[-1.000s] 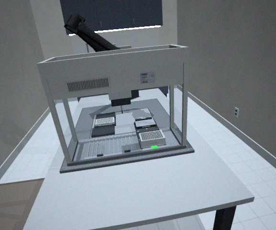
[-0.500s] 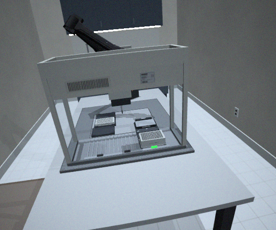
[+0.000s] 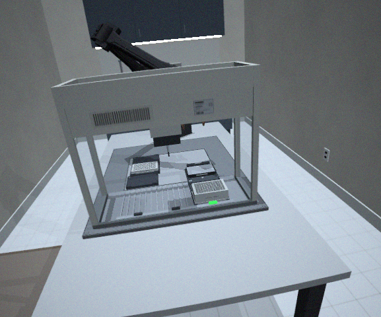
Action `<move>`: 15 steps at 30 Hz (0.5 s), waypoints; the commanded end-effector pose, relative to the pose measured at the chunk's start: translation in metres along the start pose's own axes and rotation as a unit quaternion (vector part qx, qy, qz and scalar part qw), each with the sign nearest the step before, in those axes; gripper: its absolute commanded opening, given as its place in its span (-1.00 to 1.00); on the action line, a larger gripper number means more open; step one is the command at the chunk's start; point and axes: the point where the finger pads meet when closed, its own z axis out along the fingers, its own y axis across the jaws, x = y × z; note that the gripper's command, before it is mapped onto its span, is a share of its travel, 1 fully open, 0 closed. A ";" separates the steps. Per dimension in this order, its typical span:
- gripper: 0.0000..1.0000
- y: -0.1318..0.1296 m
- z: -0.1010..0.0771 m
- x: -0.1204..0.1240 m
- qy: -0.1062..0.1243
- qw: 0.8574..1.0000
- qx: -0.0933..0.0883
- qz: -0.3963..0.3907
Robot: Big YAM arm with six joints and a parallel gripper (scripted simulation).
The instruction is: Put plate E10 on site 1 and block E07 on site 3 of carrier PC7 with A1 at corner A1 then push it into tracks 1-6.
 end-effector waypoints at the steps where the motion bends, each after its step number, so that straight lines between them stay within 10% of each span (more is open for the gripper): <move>1: 1.00 -0.020 -0.003 0.011 0.010 0.998 0.002 0.062; 15: 1.00 -0.082 -0.003 0.067 0.002 0.995 0.002 0.102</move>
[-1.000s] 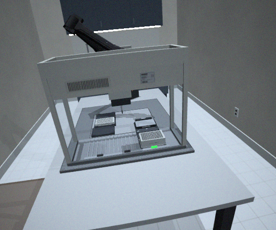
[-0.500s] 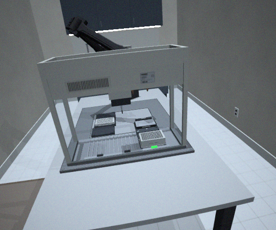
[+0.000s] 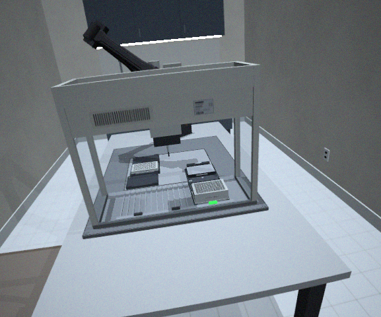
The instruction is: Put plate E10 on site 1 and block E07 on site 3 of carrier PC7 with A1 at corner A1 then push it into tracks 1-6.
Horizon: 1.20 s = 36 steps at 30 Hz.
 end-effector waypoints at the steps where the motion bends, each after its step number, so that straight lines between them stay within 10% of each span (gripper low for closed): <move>1: 1.00 -0.022 -0.005 0.002 -0.011 1.000 -0.003 0.004; 11: 1.00 -0.066 -0.005 0.028 -0.012 1.000 -0.002 0.003; 36: 1.00 -0.058 -0.007 0.024 -0.012 1.000 -0.003 -0.001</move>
